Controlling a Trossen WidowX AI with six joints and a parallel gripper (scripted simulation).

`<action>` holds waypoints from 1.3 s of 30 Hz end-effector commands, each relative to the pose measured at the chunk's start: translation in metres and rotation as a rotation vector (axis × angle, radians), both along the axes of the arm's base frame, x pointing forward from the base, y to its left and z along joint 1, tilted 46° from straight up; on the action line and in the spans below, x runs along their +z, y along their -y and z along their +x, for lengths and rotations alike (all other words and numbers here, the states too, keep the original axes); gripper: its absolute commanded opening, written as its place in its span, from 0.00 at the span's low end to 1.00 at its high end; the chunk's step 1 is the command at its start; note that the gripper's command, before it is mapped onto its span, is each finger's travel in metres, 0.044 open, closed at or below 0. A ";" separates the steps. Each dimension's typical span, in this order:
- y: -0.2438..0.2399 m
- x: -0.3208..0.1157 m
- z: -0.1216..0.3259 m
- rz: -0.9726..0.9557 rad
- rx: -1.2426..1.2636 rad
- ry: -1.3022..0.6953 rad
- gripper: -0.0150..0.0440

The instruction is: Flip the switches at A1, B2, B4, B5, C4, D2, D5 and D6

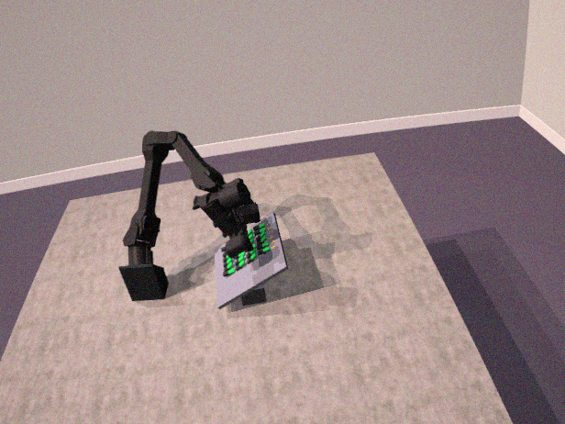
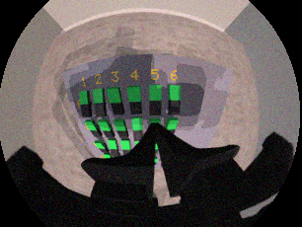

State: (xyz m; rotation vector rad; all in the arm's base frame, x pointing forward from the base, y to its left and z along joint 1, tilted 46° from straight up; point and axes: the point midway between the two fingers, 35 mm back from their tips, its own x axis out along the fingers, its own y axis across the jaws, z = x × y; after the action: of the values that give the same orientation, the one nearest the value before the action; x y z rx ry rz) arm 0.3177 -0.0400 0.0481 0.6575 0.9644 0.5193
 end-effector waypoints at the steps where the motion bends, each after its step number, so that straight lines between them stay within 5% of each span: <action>1: 0.000 -0.001 0.000 -0.001 -0.004 -0.006 0.25; 39: -0.003 -0.004 0.003 -0.001 -0.004 -0.006 0.25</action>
State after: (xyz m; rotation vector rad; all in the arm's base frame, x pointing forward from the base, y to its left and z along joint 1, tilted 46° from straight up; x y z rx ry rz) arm 0.3202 -0.0368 0.0454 0.6574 0.9639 0.5195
